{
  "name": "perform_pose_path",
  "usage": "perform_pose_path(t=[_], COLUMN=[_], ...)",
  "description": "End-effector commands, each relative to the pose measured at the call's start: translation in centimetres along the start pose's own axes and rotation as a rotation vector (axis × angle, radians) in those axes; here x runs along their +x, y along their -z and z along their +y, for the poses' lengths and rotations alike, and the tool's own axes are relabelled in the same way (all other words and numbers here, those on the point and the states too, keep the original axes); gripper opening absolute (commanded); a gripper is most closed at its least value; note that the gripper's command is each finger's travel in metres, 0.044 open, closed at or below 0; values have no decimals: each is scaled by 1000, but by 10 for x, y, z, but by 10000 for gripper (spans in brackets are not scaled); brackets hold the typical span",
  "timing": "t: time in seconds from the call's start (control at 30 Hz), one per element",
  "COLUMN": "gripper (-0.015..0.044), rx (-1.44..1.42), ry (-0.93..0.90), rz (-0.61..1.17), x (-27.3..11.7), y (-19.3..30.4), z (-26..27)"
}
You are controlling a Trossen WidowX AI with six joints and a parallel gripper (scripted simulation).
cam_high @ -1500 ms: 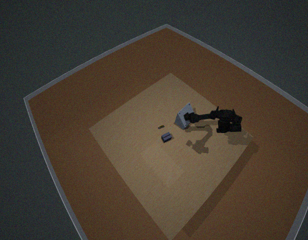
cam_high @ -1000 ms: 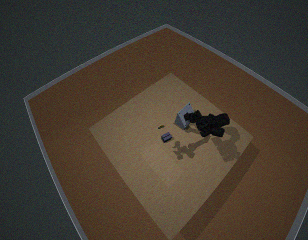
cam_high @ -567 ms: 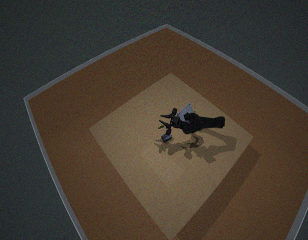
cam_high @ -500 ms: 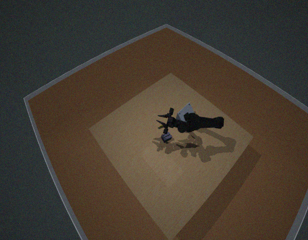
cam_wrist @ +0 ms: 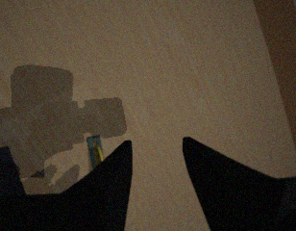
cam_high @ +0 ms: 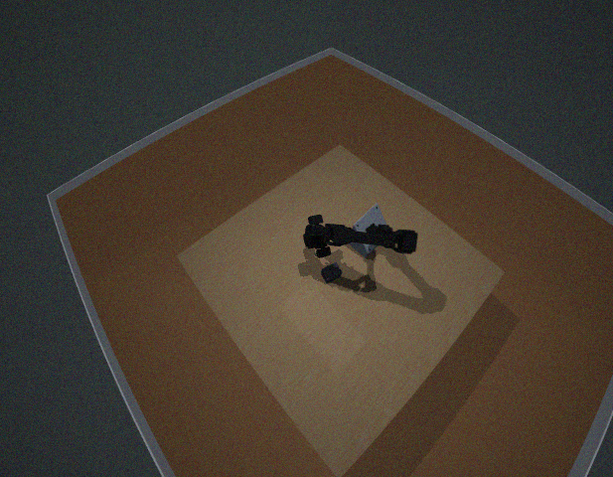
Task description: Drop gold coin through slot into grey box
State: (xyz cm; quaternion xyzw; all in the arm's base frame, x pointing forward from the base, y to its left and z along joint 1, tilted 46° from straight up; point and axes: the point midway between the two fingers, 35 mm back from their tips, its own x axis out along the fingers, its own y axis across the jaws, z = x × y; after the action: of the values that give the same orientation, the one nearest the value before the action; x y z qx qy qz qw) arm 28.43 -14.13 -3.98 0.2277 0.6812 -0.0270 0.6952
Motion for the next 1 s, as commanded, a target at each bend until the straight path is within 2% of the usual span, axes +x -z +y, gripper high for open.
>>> perform_pose_path(t=[0.0, 0.07, 0.13, 0.37, 0.5, 0.97], gripper=[161, 161, 161, 161, 161, 161], rx=[-38, -37, -34, -34, -34, -34], ry=[-267, -396, -443, -442, -444, -444], rz=[204, 272, 293, 293, 293, 293], x=[36, 46, 49, 57, 84, 101], y=[42, 59, 65, 60, 70, 78], z=[15, 24, 27, 22, 36, 46])
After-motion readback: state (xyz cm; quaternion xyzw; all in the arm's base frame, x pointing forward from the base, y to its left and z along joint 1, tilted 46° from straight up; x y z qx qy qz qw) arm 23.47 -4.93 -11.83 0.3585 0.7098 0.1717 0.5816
